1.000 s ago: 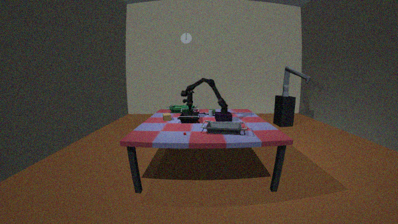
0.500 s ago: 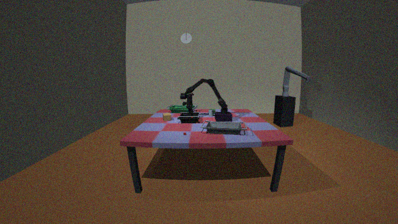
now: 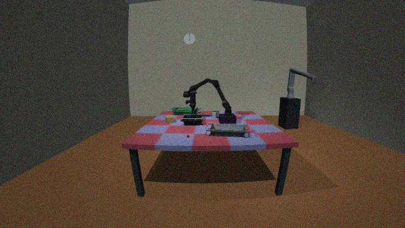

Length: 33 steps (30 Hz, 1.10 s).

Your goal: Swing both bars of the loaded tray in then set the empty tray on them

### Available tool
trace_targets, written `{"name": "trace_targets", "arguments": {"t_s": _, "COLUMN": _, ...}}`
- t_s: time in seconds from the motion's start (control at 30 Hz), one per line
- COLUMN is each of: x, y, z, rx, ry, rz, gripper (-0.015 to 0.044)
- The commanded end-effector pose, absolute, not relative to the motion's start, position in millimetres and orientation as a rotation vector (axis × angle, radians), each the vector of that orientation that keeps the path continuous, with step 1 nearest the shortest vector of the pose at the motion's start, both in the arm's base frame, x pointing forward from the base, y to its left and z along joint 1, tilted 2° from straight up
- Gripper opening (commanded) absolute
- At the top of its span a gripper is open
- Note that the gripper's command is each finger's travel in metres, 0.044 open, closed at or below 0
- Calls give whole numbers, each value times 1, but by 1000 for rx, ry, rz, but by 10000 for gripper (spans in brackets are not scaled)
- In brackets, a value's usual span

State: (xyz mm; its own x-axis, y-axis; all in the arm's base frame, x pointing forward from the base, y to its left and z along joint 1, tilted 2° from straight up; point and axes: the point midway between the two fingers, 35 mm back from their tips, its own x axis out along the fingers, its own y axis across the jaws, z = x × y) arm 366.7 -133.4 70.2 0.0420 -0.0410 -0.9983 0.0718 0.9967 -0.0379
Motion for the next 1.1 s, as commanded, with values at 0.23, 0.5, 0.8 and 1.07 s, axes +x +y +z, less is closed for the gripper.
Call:
{"name": "trace_targets", "arguments": {"t_s": 0.23, "x": 366, "y": -133, "z": 67, "rx": 26, "ry": 1532, "rz": -85, "gripper": 83}}
{"name": "trace_targets", "arguments": {"t_s": 0.5, "x": 366, "y": -133, "z": 67, "rx": 26, "ry": 1532, "rz": -85, "gripper": 83}}
{"name": "trace_targets", "arguments": {"t_s": 0.8, "x": 366, "y": -133, "z": 67, "rx": 26, "ry": 1532, "rz": -85, "gripper": 0}}
{"name": "trace_targets", "arguments": {"t_s": 1.07, "x": 366, "y": -133, "z": 68, "rx": 26, "ry": 1532, "rz": -85, "gripper": 0}}
